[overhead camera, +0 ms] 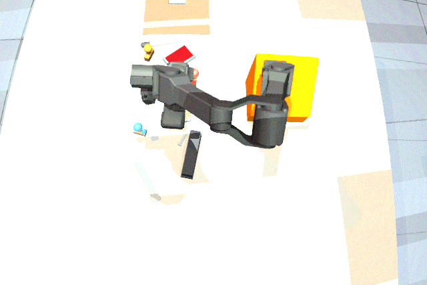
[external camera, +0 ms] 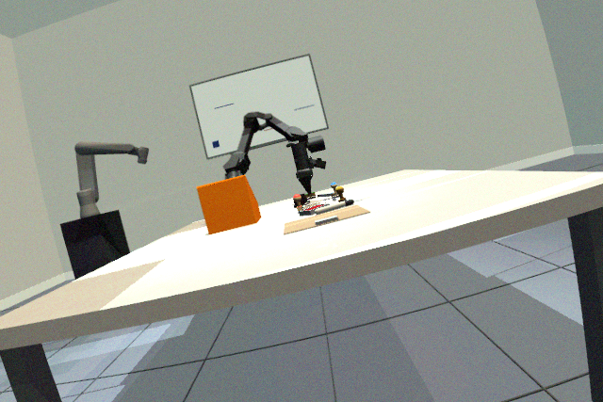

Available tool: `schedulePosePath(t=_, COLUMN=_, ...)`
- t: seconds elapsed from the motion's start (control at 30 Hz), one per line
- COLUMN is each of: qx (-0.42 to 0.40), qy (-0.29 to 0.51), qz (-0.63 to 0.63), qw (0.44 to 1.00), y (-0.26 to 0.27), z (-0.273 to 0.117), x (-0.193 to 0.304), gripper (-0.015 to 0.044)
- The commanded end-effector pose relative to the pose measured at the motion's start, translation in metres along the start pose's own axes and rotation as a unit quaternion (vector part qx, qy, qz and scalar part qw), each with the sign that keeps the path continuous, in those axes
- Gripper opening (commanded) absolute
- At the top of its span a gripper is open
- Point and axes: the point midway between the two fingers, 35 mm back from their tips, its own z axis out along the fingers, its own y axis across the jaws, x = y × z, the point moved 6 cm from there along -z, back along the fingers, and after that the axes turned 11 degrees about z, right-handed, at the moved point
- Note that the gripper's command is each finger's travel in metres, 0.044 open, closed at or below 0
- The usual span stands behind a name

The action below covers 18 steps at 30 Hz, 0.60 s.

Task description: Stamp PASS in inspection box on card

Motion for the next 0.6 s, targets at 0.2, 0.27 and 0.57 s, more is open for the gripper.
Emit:
schedulePosePath(t=0.2, qx=-0.001, qy=-0.004, qz=-0.005, qw=1.000, y=0.002, z=-0.017, x=-0.002, gripper=0.0000)
schedulePosePath(t=0.27, qx=-0.001, qy=-0.004, qz=-0.005, qw=1.000, y=0.002, z=-0.020, x=-0.002, gripper=0.0000)
schedulePosePath(t=0.57, qx=-0.001, qy=-0.004, qz=-0.005, qw=1.000, y=0.002, z=-0.035, x=-0.001, gripper=0.0000)
